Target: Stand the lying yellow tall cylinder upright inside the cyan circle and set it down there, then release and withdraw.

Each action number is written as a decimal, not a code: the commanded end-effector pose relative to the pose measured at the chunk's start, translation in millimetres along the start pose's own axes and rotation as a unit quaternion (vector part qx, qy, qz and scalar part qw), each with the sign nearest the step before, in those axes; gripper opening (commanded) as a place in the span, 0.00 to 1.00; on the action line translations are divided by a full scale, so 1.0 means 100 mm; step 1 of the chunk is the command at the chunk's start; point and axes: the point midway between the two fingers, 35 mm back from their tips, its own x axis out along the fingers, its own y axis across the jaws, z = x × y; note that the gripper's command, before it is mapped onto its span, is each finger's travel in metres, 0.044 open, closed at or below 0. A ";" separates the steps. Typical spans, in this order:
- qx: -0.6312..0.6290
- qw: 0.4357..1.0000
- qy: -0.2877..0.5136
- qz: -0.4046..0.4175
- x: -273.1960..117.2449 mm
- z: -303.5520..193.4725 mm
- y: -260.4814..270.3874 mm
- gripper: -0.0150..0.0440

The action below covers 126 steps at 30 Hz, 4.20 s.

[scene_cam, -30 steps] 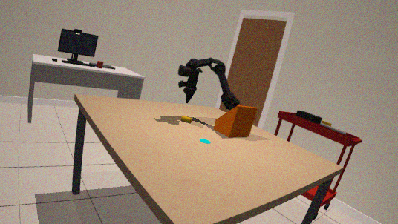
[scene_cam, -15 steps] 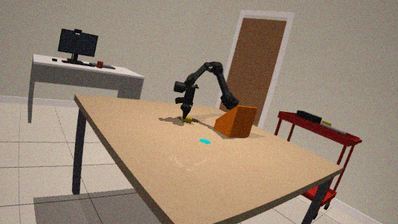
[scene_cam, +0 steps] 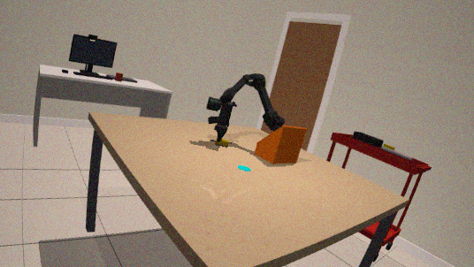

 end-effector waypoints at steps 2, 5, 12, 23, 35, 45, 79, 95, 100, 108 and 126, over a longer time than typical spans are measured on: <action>0.001 1.000 0.001 0.003 -0.10 0.01 0.03 0.43; 0.001 1.000 0.002 0.005 -0.19 0.02 0.04 0.43; 0.001 1.000 0.004 0.006 -0.41 0.03 0.06 0.43; 0.001 1.000 0.004 0.006 -0.76 0.02 0.06 0.43; 0.000 1.000 0.001 0.003 -1.09 0.00 0.01 0.43; -0.074 0.997 0.002 0.011 -1.12 0.01 0.25 0.43; -0.360 0.933 -0.005 0.029 -1.28 -0.16 1.22 0.43; -0.484 0.875 -0.009 0.031 -1.34 -0.36 1.67 0.43; -0.520 0.854 -0.009 0.031 -1.35 -0.44 1.81 0.43; -0.575 0.818 -0.009 0.030 -1.37 -0.57 2.02 0.43; -0.689 0.725 -0.009 0.024 -1.38 -0.94 2.46 0.43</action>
